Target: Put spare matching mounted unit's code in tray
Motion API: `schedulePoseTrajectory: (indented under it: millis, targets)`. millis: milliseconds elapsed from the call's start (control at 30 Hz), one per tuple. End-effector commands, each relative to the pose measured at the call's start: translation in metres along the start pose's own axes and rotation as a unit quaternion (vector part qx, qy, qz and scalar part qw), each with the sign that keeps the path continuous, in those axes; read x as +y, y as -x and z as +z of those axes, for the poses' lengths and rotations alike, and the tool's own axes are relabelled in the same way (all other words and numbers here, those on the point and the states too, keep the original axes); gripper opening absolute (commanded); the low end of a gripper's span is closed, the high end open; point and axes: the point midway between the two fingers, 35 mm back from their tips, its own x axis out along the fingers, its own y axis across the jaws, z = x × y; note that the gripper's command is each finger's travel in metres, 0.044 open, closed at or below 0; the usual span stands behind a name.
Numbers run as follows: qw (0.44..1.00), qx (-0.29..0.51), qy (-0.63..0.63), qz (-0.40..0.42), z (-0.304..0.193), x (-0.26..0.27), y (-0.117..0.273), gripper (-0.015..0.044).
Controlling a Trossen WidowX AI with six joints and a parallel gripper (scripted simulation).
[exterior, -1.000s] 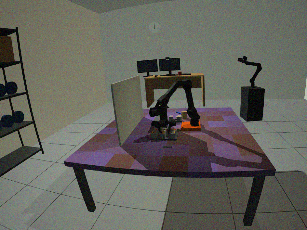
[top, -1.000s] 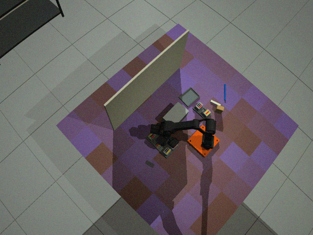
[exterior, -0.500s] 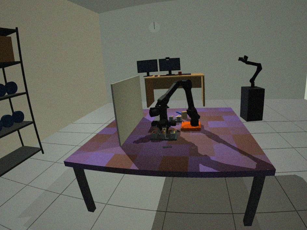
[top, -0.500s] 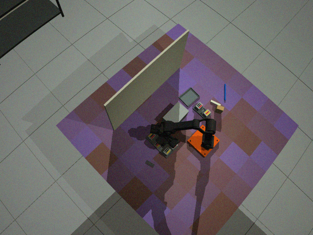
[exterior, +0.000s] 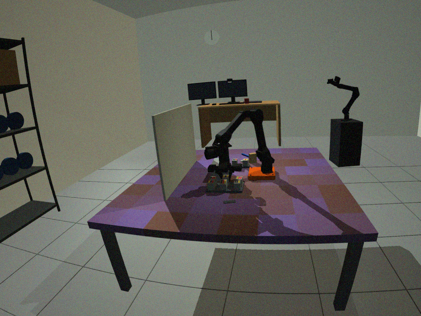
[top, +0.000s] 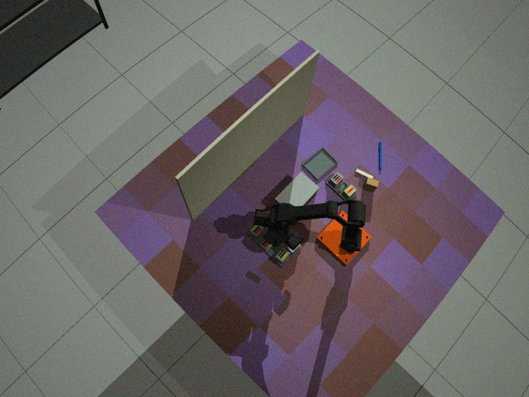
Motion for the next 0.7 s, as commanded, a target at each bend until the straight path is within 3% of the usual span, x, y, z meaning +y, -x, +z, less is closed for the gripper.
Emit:
schedulePoseTrajectory:
  millis: [0,233,467,667]
  targets:
    - [1.0,-0.003,0.0,-0.01,0.002,-0.004,0.023,0.0]
    - [1.0,-0.003,0.0,-0.009,0.0,-0.001,0.065,0.0]
    - [1.0,-0.005,0.001,-0.008,0.0,-0.001,0.069,0.0]
    - [1.0,-0.005,0.0,-0.008,-0.002,0.0,0.099,0.0]
